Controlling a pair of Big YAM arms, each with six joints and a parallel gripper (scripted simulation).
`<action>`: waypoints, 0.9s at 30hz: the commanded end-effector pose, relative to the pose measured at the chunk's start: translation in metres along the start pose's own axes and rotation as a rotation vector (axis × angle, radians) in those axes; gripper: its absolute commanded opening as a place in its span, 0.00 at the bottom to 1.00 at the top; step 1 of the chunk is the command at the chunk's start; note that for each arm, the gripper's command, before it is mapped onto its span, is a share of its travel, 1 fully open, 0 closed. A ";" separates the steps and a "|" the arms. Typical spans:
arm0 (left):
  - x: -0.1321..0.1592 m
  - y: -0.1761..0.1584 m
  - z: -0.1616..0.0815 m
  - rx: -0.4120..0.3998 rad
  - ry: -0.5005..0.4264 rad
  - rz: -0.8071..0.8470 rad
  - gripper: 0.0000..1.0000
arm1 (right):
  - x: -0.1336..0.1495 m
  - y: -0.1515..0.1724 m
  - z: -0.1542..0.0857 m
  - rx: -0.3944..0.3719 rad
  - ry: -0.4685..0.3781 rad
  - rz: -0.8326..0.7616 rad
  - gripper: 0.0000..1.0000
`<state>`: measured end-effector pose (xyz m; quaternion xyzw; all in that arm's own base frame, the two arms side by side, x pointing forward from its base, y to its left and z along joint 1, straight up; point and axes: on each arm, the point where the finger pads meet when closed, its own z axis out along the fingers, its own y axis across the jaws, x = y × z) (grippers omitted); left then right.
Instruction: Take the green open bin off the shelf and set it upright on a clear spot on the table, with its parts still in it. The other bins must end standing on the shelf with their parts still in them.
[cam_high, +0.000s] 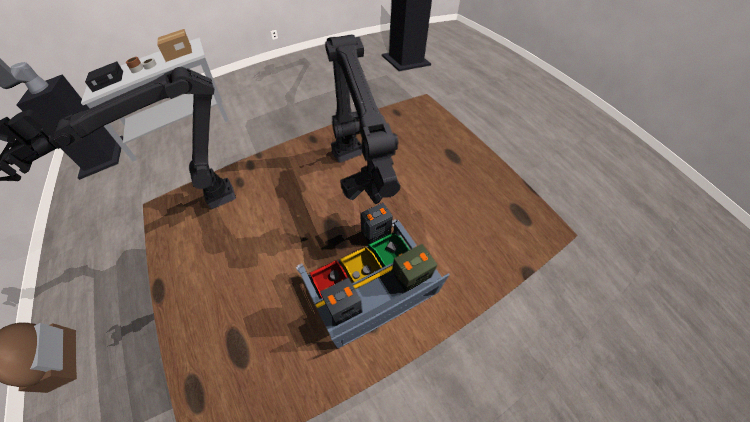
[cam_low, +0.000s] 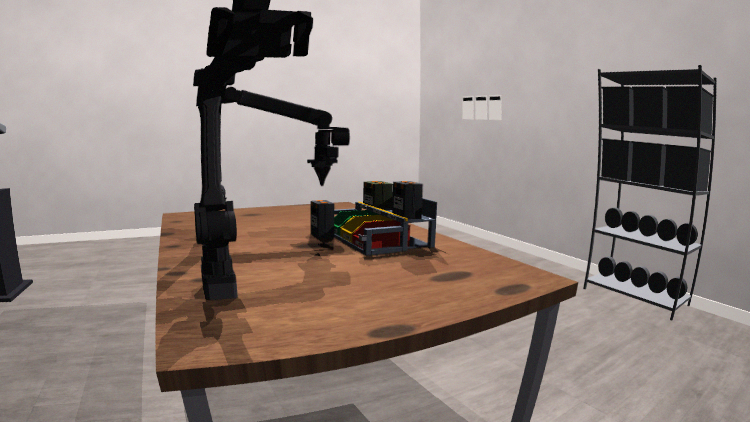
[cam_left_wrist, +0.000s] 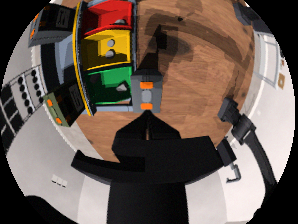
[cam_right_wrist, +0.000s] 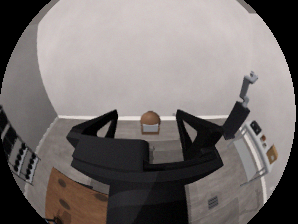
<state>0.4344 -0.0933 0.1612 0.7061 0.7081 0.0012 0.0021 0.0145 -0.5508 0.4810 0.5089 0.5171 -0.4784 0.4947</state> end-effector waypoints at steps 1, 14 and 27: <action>-0.004 -0.001 0.006 0.027 0.004 0.017 0.00 | -0.019 -0.005 -0.007 0.007 -0.053 -0.009 1.00; -0.005 0.022 -0.026 -0.069 -0.014 0.002 1.00 | -0.019 -0.005 -0.007 0.007 -0.053 -0.009 1.00; -0.005 0.024 -0.025 -0.072 -0.015 0.001 1.00 | -0.019 -0.005 -0.007 0.007 -0.053 -0.009 1.00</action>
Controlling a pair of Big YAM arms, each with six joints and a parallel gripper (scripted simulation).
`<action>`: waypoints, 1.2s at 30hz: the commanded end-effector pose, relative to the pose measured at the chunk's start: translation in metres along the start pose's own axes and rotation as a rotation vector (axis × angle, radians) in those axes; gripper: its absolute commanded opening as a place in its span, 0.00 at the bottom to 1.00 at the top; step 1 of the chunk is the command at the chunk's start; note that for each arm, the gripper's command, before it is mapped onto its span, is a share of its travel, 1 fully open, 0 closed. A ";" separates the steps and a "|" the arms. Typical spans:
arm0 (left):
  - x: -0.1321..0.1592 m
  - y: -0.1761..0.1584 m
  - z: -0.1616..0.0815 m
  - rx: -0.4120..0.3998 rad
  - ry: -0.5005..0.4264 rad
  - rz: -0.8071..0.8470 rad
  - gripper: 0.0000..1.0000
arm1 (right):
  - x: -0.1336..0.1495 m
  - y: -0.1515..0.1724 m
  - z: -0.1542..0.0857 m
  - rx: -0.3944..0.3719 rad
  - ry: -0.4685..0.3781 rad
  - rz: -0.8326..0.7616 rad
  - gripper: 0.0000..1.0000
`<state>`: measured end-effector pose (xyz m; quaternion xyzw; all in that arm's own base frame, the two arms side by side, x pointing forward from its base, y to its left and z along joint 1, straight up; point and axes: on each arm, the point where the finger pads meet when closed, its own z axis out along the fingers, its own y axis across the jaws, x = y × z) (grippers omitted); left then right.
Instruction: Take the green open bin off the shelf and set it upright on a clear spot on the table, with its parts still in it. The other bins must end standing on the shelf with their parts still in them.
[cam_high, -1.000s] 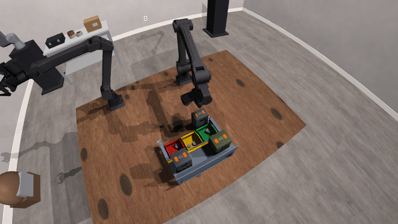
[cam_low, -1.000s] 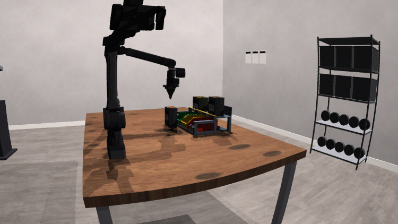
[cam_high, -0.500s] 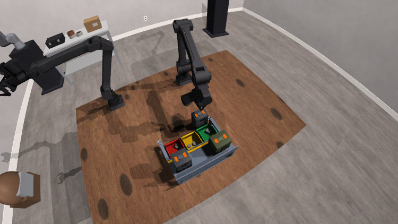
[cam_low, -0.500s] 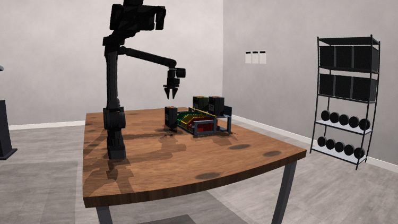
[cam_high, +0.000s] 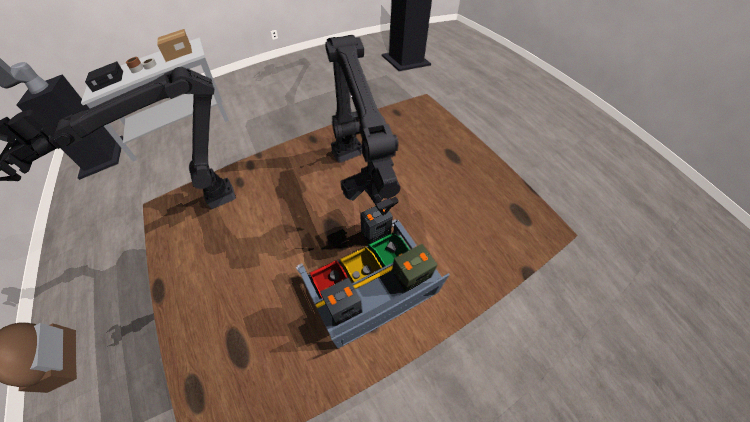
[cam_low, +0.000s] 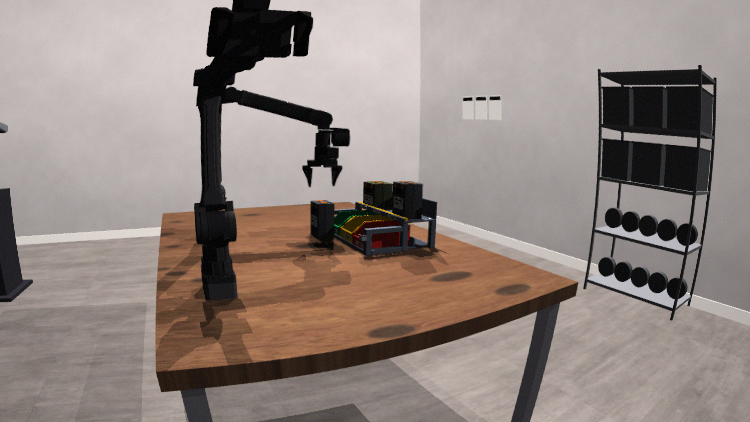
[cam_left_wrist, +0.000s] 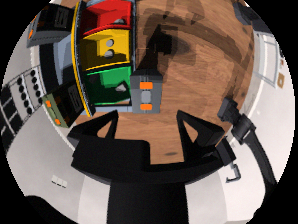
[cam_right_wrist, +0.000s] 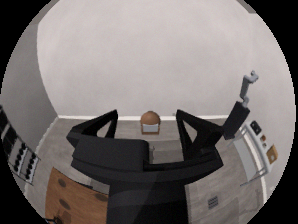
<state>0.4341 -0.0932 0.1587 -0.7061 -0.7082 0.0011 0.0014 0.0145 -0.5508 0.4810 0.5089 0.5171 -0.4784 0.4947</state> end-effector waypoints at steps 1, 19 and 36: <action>-0.005 0.024 -0.027 -0.081 -0.016 0.000 1.00 | -0.019 -0.005 -0.007 0.007 -0.053 -0.009 1.00; -0.004 0.026 -0.029 -0.087 -0.017 -0.001 1.00 | -0.019 -0.005 -0.007 0.007 -0.053 -0.009 1.00; 0.000 0.008 0.007 -0.019 -0.002 -0.001 1.00 | -0.019 -0.005 -0.007 0.007 -0.053 -0.009 1.00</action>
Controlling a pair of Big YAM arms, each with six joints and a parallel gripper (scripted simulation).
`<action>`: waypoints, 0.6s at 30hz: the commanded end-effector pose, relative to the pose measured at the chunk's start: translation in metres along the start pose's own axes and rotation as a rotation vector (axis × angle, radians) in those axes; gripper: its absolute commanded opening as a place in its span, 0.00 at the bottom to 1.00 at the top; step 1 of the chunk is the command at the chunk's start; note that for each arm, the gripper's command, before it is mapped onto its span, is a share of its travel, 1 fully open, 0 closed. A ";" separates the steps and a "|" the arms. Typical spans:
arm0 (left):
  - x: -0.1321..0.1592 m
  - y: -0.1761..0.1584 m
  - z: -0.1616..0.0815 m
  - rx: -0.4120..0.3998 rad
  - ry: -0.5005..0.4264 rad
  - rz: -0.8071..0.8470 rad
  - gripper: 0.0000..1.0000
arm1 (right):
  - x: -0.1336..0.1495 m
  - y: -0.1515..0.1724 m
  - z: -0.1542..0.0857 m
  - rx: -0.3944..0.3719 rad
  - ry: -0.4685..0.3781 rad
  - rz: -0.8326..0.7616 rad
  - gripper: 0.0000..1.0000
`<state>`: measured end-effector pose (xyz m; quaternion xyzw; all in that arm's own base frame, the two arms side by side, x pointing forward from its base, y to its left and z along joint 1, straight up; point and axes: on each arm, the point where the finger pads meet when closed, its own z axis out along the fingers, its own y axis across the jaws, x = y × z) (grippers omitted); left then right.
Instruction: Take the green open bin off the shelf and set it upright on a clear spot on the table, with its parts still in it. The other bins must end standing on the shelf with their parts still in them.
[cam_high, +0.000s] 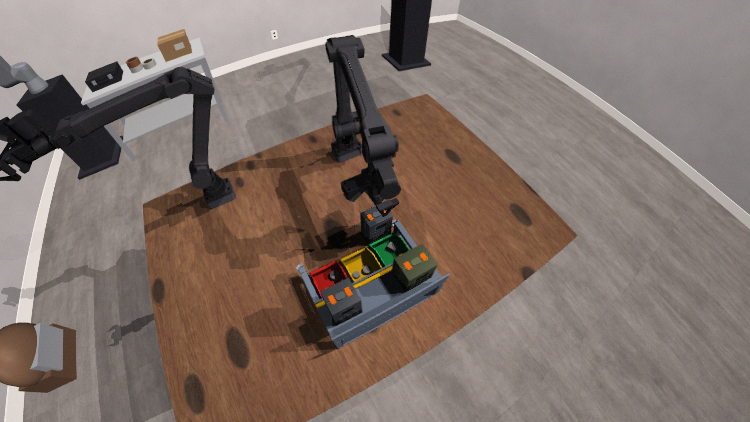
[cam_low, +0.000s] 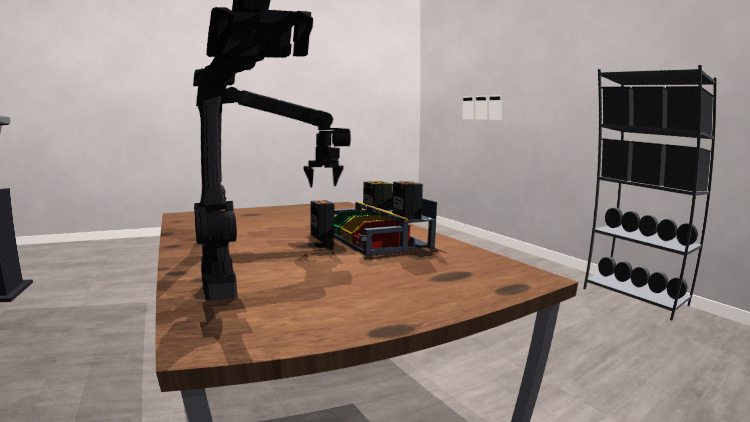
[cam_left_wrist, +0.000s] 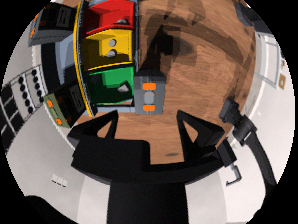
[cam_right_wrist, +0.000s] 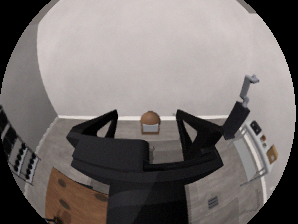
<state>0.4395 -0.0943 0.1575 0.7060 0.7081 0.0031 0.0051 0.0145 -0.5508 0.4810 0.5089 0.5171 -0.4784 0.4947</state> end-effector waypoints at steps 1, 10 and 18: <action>0.001 0.002 0.008 -0.002 0.001 -0.001 1.00 | -0.019 -0.005 -0.007 0.007 -0.053 -0.009 1.00; 0.001 0.003 0.018 0.001 0.002 -0.001 1.00 | -0.019 -0.005 -0.007 0.007 -0.053 -0.009 1.00; 0.001 0.003 0.029 0.000 0.002 -0.001 1.00 | -0.019 -0.005 -0.007 0.007 -0.053 -0.009 1.00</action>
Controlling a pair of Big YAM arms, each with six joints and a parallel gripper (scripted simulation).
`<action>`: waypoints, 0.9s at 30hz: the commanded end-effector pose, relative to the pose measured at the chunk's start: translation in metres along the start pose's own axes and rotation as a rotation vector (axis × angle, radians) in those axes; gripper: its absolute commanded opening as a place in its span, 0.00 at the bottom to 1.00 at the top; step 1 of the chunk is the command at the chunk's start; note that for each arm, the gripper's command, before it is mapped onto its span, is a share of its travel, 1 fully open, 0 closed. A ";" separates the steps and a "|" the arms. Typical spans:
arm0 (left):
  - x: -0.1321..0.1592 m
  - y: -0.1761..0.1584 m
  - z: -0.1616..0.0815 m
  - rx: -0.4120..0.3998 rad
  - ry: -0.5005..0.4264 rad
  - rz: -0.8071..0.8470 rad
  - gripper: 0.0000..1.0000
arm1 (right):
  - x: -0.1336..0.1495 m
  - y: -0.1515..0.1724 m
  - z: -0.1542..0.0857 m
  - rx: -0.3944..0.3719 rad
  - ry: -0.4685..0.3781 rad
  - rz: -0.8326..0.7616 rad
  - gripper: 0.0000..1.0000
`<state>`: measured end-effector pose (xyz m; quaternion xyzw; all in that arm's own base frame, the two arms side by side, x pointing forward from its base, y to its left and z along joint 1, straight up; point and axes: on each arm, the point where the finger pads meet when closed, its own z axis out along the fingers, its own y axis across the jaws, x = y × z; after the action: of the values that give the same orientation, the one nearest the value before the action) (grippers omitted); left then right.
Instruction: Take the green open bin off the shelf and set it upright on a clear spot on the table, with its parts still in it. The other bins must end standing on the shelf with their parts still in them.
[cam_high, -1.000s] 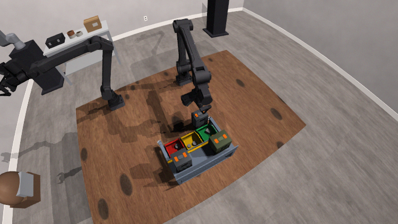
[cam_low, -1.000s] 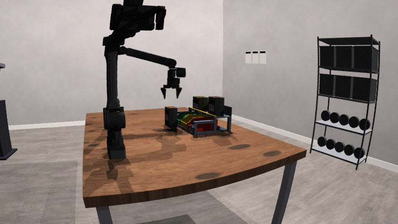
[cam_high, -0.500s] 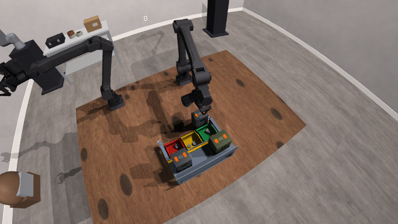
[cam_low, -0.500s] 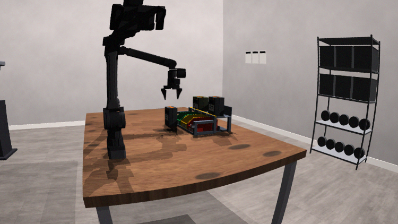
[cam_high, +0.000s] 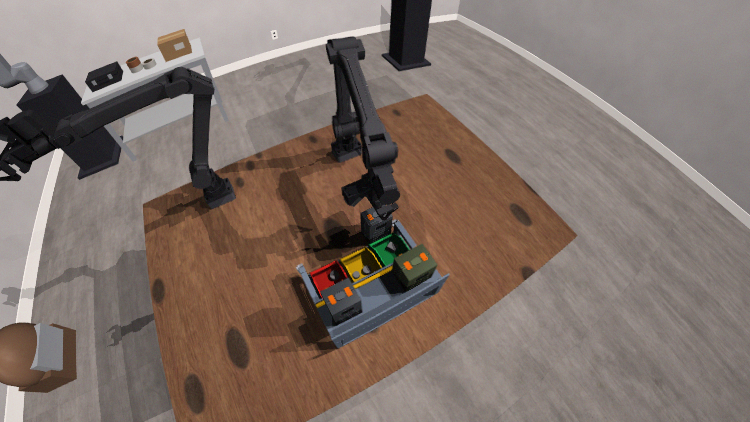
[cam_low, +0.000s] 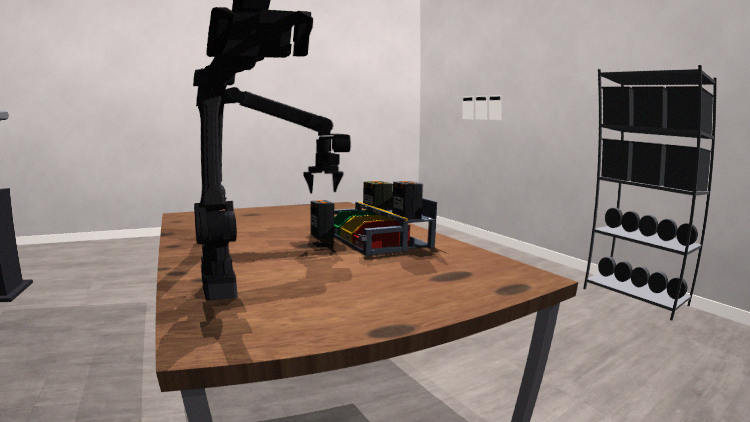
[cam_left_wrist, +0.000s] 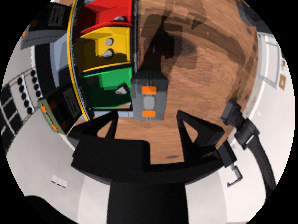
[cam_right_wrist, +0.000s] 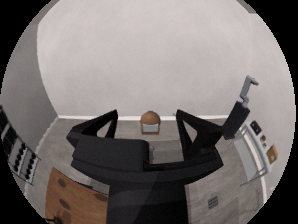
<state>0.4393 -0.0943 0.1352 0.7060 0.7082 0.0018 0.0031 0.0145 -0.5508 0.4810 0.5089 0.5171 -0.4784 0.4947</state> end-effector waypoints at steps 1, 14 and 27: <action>0.001 0.003 0.007 -0.004 0.001 -0.001 1.00 | -0.019 -0.005 -0.007 0.007 -0.053 -0.009 1.00; 0.001 0.004 0.017 -0.012 -0.001 -0.001 1.00 | -0.019 -0.005 -0.007 0.007 -0.053 -0.009 1.00; 0.001 0.003 0.023 -0.006 0.000 -0.001 1.00 | -0.019 -0.005 -0.007 0.007 -0.053 -0.009 1.00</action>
<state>0.4405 -0.0945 0.1168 0.7060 0.7081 0.0030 0.0050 0.0145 -0.5508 0.4810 0.5089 0.5171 -0.4784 0.4947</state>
